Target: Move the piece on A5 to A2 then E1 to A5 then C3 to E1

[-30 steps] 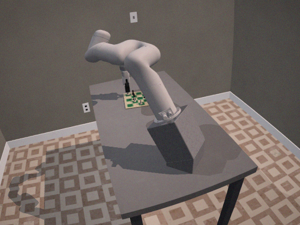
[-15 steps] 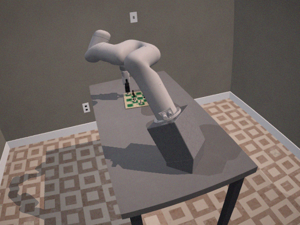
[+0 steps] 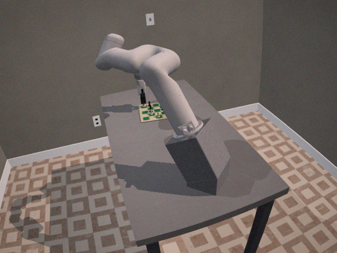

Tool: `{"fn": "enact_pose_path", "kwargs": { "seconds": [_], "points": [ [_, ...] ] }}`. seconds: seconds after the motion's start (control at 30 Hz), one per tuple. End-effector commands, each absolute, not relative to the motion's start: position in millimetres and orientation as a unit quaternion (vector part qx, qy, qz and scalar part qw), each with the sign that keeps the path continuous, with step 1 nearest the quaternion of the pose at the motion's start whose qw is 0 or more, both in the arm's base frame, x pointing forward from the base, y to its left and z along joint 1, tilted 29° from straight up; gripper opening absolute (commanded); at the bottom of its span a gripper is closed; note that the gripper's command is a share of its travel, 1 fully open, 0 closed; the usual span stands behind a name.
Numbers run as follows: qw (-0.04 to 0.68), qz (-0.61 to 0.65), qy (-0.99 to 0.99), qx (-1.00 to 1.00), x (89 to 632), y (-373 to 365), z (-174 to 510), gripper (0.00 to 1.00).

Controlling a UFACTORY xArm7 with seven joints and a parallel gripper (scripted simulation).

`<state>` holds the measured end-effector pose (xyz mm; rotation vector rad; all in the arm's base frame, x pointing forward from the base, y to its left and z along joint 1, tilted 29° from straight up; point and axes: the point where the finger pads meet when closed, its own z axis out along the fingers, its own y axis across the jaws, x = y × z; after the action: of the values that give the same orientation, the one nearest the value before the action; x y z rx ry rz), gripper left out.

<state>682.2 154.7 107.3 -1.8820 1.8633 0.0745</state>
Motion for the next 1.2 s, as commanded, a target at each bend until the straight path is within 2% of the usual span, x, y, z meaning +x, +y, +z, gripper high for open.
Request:
{"fn": "enact_pose_path", "kwargs": {
  "seconds": [0.0,1.17],
  "points": [
    [0.245,0.025,0.682,-0.688,683.4,153.2,109.9,0.0],
    [0.245,0.025,0.682,-0.688,684.3,154.3,107.2,0.0]
  ]
}}
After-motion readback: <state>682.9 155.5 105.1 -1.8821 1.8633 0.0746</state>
